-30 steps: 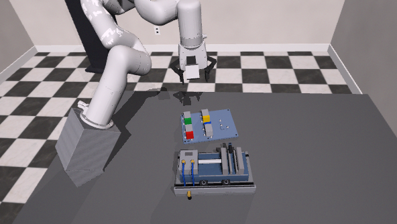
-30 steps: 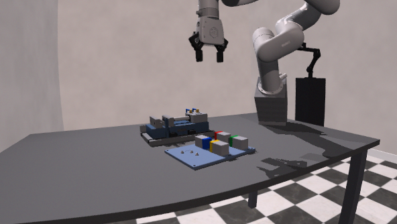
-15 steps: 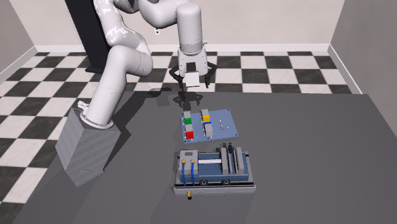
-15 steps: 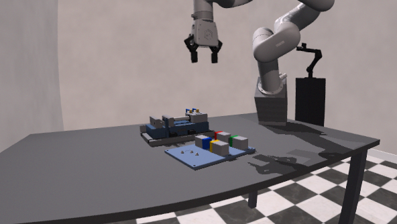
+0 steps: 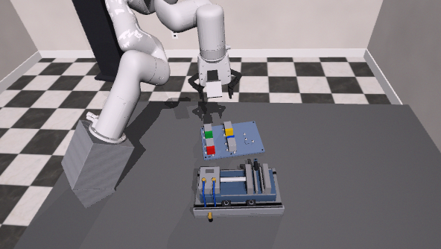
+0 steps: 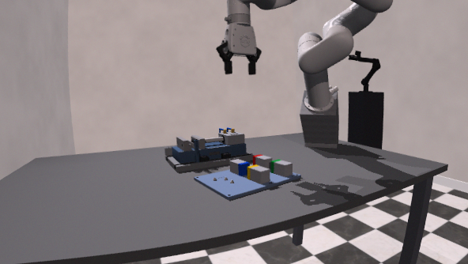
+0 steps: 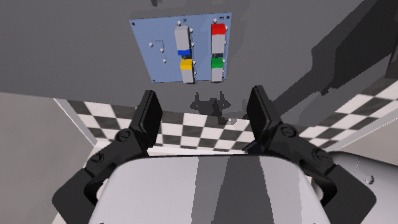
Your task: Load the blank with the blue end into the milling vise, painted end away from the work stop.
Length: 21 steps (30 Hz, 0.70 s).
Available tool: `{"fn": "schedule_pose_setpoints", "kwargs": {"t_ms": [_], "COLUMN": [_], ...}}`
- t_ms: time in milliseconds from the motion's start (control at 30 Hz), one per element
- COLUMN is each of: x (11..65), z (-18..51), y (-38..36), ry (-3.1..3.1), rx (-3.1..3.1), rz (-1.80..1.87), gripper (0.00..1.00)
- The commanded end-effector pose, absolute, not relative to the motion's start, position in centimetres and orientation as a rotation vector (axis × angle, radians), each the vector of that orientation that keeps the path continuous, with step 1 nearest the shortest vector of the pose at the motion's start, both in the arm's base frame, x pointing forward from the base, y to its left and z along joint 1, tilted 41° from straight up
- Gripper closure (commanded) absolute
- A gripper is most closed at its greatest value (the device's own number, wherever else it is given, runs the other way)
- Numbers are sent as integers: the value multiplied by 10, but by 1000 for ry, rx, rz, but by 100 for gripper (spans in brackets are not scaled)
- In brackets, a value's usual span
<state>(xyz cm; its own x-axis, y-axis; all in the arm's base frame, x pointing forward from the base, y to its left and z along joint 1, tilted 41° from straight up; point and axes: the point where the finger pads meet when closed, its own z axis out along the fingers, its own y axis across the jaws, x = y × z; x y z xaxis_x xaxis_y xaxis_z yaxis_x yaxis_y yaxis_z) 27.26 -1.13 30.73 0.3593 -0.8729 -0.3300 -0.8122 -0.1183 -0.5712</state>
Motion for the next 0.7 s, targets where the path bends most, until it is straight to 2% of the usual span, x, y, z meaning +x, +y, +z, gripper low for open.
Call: {"fn": "schedule_pose_setpoints", "kwargs": {"t_ms": [0,667], "x": [272,271], "z": [309,311], "y": [-9,-4], "ry": [1461,1461], "rx": [-1934,-1934], "rz": [-115,-115], "gripper": [0,0]}}
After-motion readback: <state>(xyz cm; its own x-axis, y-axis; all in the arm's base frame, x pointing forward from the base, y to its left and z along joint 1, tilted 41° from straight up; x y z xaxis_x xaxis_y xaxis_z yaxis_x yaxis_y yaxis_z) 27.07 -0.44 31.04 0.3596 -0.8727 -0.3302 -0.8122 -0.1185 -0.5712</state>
